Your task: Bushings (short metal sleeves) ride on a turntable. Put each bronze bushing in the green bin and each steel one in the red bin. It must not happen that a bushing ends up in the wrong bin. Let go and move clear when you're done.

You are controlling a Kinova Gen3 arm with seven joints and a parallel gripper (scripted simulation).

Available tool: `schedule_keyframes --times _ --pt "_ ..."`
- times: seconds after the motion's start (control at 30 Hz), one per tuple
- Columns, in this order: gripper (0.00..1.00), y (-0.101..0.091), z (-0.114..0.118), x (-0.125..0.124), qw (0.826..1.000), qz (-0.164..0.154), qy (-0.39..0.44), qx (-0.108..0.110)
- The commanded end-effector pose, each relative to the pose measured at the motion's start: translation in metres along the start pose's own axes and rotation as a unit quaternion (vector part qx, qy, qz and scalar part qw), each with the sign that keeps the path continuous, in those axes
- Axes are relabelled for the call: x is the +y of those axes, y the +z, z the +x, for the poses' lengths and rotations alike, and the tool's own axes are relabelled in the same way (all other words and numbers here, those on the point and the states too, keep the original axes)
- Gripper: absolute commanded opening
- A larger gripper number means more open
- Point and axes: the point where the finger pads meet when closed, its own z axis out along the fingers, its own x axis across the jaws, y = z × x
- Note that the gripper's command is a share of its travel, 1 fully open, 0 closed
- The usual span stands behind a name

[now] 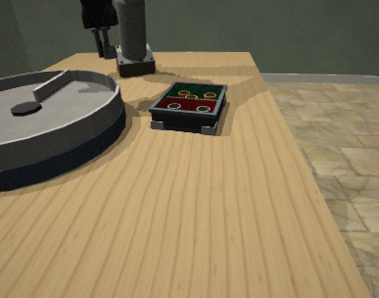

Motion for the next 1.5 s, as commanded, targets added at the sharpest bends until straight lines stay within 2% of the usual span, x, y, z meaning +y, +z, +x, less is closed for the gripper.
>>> schedule_keyframes --times 0.0,0.1,0.27,0.37,0.43,0.5,0.6,0.7,0.87,1.47 --pt "0.0 0.0 -0.018 -0.014 0.998 -0.007 0.051 0.027" --pt "0.0 0.0 -0.018 -0.014 0.998 -0.007 0.051 0.027" --pt "0.0 0.003 -0.066 -0.041 0.997 -0.007 0.076 0.027" --pt "0.0 0.003 -0.066 -0.041 0.997 -0.007 0.076 0.027" --pt "0.0 0.004 -0.085 -0.052 0.996 -0.006 0.086 0.027" --pt "0.0 0.004 -0.085 -0.052 0.996 -0.006 0.086 0.027" --pt "0.0 0.006 -0.114 -0.069 0.995 -0.006 0.101 0.027" --pt "0.0 0.006 -0.114 -0.069 0.995 -0.006 0.101 0.027" --pt "0.0 0.009 -0.162 -0.097 0.992 -0.005 0.125 0.027" --pt "0.0 0.009 -0.162 -0.097 0.992 -0.005 0.125 0.027"
